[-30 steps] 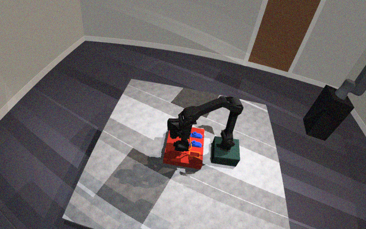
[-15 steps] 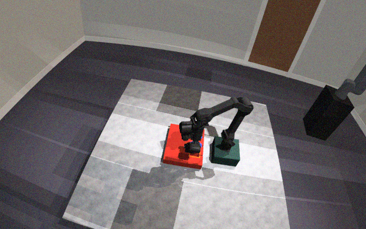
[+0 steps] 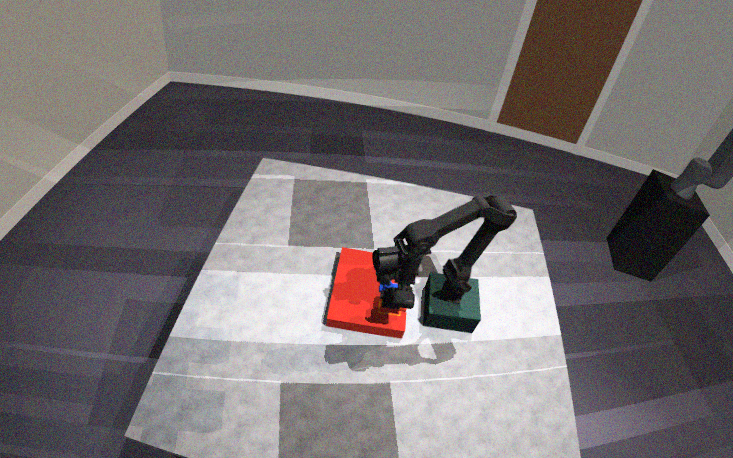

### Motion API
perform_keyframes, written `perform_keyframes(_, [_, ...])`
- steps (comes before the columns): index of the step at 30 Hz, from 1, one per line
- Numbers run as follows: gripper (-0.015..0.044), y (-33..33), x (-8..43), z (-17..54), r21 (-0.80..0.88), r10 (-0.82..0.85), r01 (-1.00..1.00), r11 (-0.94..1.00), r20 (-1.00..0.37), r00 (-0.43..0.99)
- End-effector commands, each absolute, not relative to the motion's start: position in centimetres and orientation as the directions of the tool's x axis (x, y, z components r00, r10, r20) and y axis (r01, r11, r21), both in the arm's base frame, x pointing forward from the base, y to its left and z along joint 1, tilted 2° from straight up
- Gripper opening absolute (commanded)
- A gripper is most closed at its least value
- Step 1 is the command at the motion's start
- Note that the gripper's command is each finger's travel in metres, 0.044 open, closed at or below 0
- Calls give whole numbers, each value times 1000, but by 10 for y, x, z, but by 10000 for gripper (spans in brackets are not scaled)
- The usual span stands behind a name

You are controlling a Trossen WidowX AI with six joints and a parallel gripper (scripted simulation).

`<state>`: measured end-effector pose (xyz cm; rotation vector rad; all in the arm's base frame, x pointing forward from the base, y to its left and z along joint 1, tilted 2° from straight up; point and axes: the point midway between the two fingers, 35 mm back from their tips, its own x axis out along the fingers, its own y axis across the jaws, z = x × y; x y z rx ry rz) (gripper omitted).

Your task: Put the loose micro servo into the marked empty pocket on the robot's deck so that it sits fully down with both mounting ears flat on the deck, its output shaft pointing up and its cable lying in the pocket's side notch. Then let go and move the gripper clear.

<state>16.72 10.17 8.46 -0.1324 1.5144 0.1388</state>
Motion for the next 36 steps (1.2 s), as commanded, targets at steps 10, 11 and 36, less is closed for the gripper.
perform_keyframes(10, [0,101,168,69,-5,4,-168,986,-999,54])
perform_keyframes(11, [0,101,168,69,-5,4,-168,986,-999,54])
perform_keyframes(36, [0,101,169,53,-5,4,-168,986,-999,54])
